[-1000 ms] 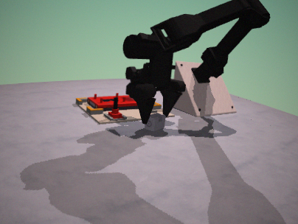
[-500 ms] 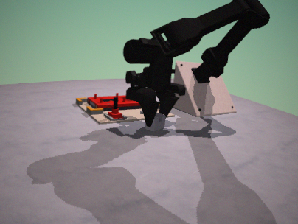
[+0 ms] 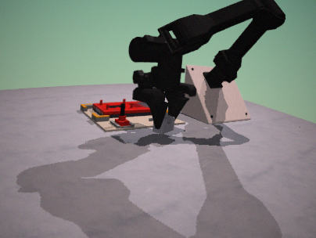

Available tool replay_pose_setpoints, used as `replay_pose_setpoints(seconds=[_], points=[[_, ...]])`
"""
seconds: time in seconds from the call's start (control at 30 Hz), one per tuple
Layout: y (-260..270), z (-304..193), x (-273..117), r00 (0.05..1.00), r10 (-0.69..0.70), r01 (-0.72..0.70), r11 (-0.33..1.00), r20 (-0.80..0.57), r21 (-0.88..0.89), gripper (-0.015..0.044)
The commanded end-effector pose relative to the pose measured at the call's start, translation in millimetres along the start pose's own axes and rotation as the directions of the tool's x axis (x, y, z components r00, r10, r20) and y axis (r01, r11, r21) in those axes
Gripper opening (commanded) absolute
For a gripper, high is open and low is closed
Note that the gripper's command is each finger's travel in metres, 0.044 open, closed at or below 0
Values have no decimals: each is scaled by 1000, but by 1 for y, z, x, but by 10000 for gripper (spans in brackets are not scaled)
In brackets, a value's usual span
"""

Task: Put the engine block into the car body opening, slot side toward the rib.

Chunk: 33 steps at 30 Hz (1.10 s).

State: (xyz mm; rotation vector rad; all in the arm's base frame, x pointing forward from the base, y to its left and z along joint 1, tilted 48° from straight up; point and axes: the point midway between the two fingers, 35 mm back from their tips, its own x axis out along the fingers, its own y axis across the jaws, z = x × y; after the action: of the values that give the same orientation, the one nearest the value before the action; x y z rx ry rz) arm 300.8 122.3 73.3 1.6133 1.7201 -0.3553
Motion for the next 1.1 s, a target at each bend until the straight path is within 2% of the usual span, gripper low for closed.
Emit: replay_pose_setpoints(seconds=[0.0,1.07], points=[[5,3,-12,1000,6,-6,1000,11,-8,0],[2,6,-112,1000,6,-6,1000,6,-7,0]])
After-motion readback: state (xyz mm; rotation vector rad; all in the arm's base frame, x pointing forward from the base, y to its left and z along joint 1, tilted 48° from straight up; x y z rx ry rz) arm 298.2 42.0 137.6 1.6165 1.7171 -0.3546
